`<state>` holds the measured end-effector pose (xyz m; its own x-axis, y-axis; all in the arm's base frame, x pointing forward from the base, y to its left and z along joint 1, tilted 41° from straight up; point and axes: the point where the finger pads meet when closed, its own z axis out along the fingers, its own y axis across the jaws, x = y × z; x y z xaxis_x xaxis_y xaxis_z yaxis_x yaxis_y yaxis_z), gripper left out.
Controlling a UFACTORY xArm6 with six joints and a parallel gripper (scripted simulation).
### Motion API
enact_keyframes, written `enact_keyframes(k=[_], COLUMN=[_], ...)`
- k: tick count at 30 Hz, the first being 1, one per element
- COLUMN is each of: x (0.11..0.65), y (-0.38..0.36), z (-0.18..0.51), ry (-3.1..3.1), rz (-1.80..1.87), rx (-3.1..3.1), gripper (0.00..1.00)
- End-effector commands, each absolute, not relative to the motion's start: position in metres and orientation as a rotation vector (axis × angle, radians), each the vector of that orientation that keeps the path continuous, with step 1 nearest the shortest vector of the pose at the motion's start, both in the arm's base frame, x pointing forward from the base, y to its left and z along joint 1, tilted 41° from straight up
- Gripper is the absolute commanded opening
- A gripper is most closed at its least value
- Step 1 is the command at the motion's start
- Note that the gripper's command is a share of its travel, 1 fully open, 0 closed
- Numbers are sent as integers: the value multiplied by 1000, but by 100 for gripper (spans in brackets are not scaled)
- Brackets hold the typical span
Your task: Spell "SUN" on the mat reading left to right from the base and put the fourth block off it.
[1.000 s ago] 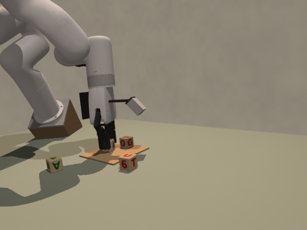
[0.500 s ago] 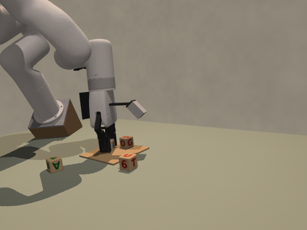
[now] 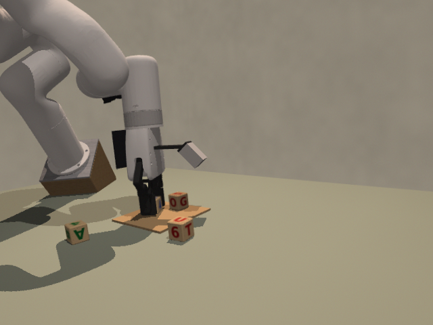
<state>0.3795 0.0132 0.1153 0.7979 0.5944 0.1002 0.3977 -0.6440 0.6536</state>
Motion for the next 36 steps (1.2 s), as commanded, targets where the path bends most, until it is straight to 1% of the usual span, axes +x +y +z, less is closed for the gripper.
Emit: enact_keyframes(k=[1,14,15,31,32,36], x=[380,380,380,380,380,380], y=[14,14,14,14,14,14], z=[116,116,116,116,116,116], ry=[731,731,731,731,731,731], rz=[411,411,411,411,411,411], rx=[2350,2350,2350,2350,2350,2350], gripper=[54,54,47,47,27,27])
